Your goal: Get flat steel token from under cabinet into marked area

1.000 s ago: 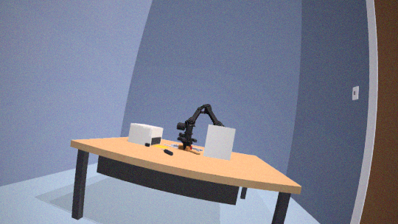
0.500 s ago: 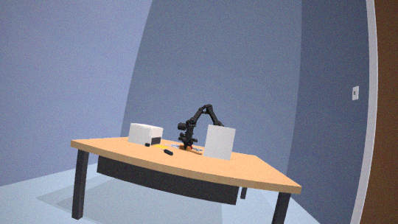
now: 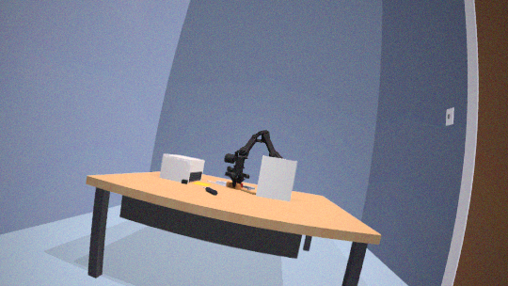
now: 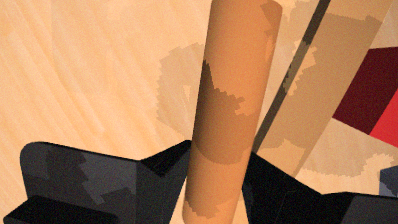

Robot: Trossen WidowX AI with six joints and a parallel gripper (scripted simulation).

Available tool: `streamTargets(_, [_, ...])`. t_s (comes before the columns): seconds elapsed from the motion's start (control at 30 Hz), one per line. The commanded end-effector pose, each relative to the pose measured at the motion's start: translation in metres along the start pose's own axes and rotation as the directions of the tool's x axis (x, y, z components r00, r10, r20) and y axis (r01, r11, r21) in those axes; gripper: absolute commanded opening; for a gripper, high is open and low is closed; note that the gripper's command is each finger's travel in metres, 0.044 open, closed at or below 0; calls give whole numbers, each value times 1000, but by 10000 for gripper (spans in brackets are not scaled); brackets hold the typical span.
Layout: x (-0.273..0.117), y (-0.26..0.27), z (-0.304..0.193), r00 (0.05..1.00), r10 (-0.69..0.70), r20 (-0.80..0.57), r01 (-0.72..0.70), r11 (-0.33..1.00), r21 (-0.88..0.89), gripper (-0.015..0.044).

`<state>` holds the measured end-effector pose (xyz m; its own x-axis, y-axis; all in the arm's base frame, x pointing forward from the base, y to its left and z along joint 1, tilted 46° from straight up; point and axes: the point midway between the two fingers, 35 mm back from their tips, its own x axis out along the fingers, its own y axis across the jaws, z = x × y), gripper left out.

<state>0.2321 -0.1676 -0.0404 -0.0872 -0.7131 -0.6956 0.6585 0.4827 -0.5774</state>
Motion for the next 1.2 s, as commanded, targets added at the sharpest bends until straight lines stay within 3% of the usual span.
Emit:
streamTargets(0.0, [-1,-5,1,1000,-1,4,1,1000,1,0])
streamTargets(1.17, [-1,-40,9,1000,-3,5,3,1000,1,0])
